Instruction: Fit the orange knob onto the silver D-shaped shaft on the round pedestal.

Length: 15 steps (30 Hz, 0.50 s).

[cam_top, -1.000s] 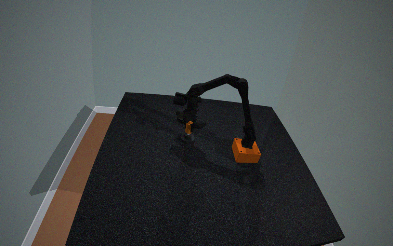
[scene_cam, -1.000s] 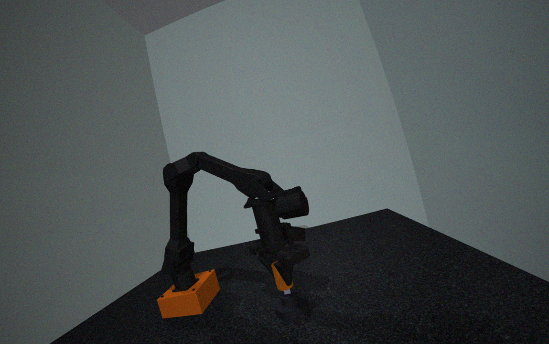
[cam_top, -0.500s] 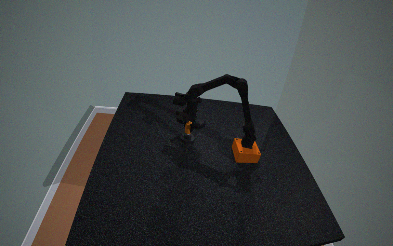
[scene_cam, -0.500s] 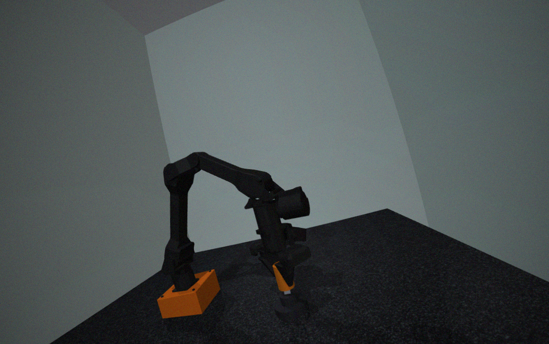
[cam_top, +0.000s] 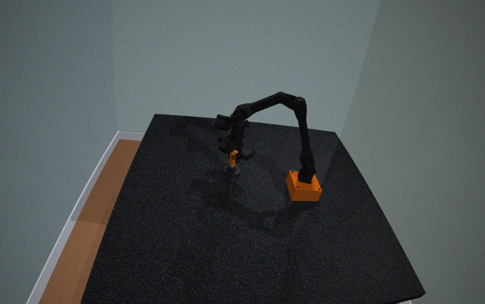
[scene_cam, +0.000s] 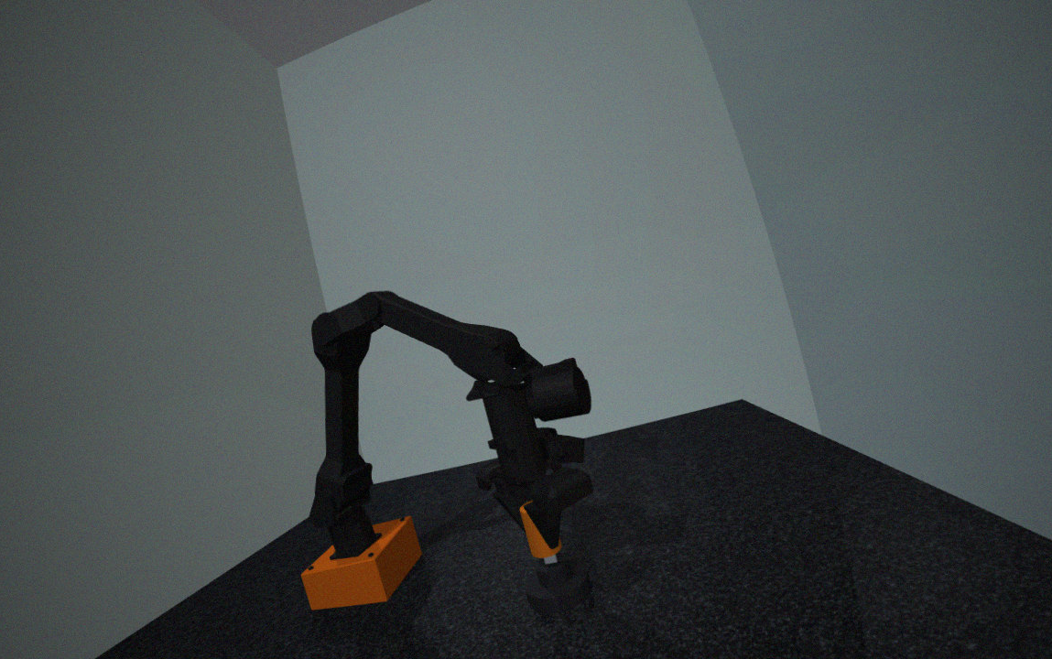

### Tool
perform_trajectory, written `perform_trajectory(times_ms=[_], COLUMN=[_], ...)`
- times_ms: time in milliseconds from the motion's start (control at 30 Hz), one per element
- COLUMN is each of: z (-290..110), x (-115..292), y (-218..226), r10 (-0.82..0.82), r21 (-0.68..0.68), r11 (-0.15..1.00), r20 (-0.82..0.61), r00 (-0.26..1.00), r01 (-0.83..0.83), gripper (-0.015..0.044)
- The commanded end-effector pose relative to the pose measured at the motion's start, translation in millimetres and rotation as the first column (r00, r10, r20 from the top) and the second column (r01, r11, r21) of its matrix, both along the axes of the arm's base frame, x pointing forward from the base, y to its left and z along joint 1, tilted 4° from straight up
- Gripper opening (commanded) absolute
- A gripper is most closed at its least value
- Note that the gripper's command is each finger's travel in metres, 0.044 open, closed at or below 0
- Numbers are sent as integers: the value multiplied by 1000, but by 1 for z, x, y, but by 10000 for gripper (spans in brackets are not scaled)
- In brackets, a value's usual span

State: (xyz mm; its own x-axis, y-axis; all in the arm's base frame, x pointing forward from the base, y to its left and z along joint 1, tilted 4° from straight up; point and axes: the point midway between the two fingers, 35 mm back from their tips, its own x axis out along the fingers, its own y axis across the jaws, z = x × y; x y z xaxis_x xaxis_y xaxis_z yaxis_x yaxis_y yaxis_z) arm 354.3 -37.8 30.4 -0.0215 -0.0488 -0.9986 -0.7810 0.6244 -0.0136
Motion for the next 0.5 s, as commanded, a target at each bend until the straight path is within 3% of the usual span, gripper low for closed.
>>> perform_trajectory(times_ms=[0, 167, 467], z=[4, 6, 4], x=[-2, -3, 0], y=[0, 0, -1], r10=[28, 200, 210], r21=[-4, 1, 1], r11=[1000, 980, 978], r20=[2, -7, -7], r00=[1000, 980, 978], r01=[-28, -200, -210], gripper=[0, 0, 0])
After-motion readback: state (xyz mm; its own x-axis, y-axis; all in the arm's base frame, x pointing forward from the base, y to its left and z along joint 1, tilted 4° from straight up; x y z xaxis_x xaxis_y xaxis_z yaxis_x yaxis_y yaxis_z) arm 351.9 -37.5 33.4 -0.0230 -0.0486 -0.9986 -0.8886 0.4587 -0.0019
